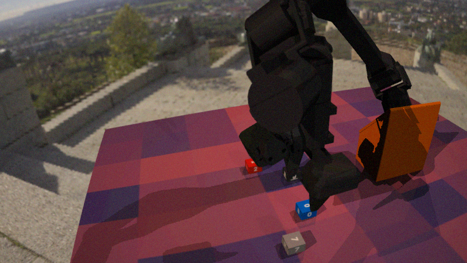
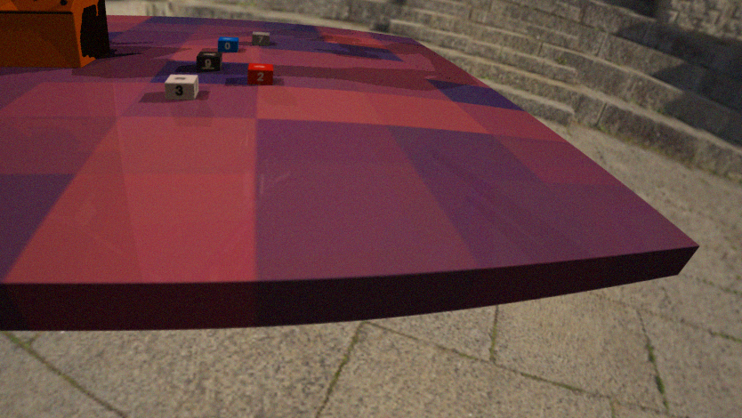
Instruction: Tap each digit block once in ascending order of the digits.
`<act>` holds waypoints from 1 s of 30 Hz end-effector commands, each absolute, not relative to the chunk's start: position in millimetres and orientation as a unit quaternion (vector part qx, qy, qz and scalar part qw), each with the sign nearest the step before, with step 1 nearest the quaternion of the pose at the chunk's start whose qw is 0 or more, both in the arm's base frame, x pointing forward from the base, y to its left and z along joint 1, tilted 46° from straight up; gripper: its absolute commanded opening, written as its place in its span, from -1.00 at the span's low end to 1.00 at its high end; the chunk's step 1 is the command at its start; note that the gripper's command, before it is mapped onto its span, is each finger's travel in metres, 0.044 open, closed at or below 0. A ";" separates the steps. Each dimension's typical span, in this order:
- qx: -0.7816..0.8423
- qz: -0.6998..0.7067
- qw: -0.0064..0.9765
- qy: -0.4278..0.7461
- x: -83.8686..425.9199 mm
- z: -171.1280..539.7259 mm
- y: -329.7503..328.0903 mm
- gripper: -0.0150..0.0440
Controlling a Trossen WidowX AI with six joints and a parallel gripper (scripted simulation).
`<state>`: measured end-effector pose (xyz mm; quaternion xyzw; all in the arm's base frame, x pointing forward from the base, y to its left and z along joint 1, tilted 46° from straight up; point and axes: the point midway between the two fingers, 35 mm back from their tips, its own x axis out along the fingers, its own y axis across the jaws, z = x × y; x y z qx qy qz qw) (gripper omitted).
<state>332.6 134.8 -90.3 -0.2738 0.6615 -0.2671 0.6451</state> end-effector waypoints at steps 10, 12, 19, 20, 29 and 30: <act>-0.269 -0.265 0.648 0.662 358.4 52.0 -2.5 0.86; -0.273 -0.270 0.644 0.661 351.7 74.3 -29.1 0.86; -0.275 -0.274 0.642 0.661 347.6 84.1 -41.2 0.86; -0.275 -0.274 0.642 0.661 347.6 84.1 -41.2 0.86; -0.275 -0.274 0.642 0.661 347.6 84.1 -41.2 0.86; -0.275 -0.274 0.642 0.661 347.6 84.1 -41.2 0.86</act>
